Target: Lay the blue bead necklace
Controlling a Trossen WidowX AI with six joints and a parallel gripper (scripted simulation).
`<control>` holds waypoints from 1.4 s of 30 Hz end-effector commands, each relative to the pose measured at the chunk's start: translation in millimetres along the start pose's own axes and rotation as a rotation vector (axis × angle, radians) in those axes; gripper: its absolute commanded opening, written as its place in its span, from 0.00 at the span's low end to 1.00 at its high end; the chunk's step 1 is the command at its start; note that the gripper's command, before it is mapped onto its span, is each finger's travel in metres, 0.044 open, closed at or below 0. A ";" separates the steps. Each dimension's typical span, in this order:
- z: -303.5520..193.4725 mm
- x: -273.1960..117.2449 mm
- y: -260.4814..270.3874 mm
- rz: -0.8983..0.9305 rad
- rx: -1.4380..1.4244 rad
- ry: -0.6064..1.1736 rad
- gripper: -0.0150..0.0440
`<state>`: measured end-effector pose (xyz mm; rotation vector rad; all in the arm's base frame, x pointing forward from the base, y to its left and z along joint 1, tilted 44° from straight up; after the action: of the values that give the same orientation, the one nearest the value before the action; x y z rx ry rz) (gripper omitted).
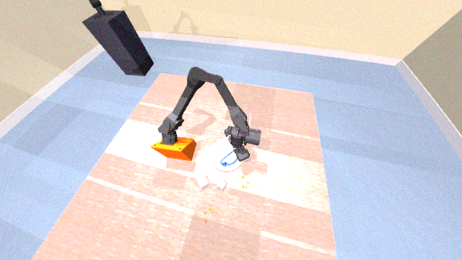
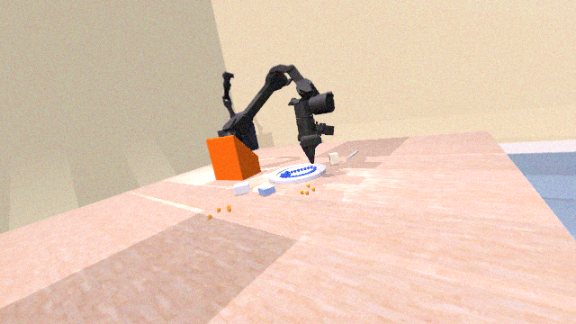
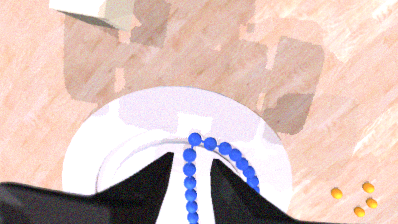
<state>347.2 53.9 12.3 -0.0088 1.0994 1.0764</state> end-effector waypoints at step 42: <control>-2.2 16.4 1.2 0.003 0.004 0.005 0.25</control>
<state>345.2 65.0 -0.2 -0.0056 1.1065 1.0772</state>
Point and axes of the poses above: the point midway between the two fingers, 35 mm back from their tips, its own x axis out along the fingers, its own y axis across the jaws, z = x × y, the point moved 2 cm from there along -x, back along the fingers, and after that the axes turned 11 degrees about -x, right-handed, at the moved point
